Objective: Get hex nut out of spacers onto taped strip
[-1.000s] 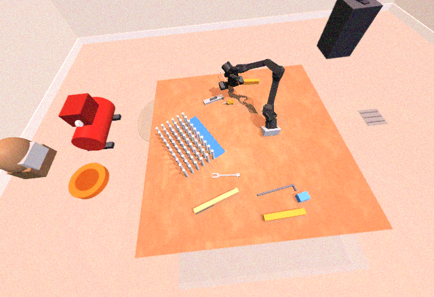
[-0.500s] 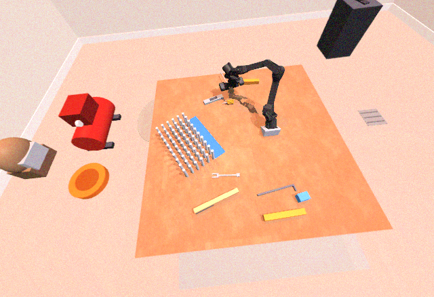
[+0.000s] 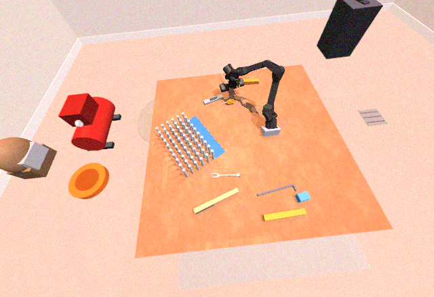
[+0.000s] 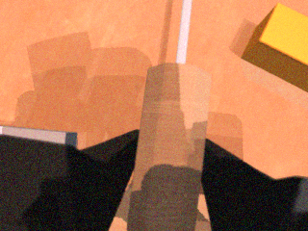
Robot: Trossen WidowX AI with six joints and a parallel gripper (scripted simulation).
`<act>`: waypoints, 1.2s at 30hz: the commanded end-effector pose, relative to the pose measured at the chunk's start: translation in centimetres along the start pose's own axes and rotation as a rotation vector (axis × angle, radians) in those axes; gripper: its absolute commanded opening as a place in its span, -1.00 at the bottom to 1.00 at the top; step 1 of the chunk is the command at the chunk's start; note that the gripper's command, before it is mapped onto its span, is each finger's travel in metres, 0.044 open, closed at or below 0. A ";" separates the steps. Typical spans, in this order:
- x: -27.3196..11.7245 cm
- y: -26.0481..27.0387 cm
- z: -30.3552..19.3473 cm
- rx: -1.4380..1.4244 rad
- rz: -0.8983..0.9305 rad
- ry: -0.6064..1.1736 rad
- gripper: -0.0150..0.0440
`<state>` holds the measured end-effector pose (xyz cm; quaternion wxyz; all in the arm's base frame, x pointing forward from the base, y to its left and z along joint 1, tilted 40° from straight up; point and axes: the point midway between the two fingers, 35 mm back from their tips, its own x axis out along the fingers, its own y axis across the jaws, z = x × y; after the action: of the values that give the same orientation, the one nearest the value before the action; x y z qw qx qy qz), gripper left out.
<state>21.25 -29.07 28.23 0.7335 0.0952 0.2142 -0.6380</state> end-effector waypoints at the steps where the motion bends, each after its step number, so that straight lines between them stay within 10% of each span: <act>1: 0.2 0.0 -0.2 -0.003 0.003 -0.002 -0.49; 25: 1.5 -0.5 -0.9 -0.007 0.002 -0.011 -0.49; 36: 1.4 -0.5 -0.8 -0.004 -0.001 -0.009 0.49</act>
<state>20.72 -30.04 26.94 0.7344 0.0905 0.2130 -0.6381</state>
